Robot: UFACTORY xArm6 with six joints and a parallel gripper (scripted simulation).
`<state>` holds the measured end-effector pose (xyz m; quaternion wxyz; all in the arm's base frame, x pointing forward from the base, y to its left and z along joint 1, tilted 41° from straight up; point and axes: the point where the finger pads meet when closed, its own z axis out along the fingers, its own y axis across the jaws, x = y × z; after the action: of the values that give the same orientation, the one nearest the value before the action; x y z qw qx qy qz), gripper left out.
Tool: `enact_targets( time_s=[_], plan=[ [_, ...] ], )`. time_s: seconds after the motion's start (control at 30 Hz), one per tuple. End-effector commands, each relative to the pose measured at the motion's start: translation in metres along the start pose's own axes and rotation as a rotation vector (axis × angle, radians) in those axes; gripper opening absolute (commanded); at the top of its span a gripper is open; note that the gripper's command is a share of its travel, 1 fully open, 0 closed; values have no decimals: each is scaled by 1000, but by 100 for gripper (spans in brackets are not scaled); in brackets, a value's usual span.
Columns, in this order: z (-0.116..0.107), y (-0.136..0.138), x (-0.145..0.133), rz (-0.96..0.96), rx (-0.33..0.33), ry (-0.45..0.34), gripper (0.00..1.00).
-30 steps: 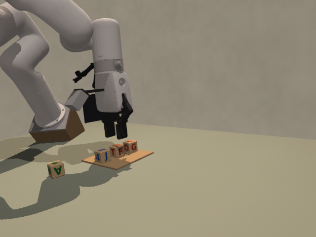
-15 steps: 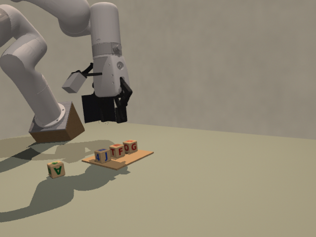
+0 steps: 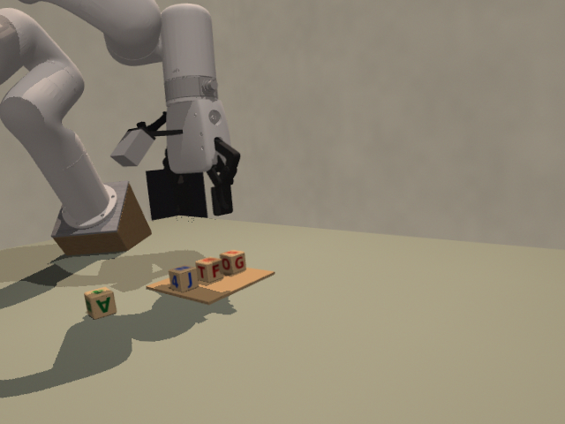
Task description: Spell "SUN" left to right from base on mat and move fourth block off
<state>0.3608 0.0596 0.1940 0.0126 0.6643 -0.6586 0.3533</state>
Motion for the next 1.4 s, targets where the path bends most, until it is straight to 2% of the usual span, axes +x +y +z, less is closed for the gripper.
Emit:
enact_targets(
  time_s=[0.0, 0.33, 0.57, 0.63, 0.97, 1.37],
  plan=[
    [-1, -1, 0, 1, 2, -1, 100],
    [-8, -1, 0, 1, 2, -1, 100],
    [-38, -1, 0, 1, 2, -1, 100],
    [-38, -1, 0, 1, 2, -1, 100],
    [-80, -1, 0, 1, 2, -1, 100],
    [-84, -1, 0, 1, 2, -1, 100]
  ],
)
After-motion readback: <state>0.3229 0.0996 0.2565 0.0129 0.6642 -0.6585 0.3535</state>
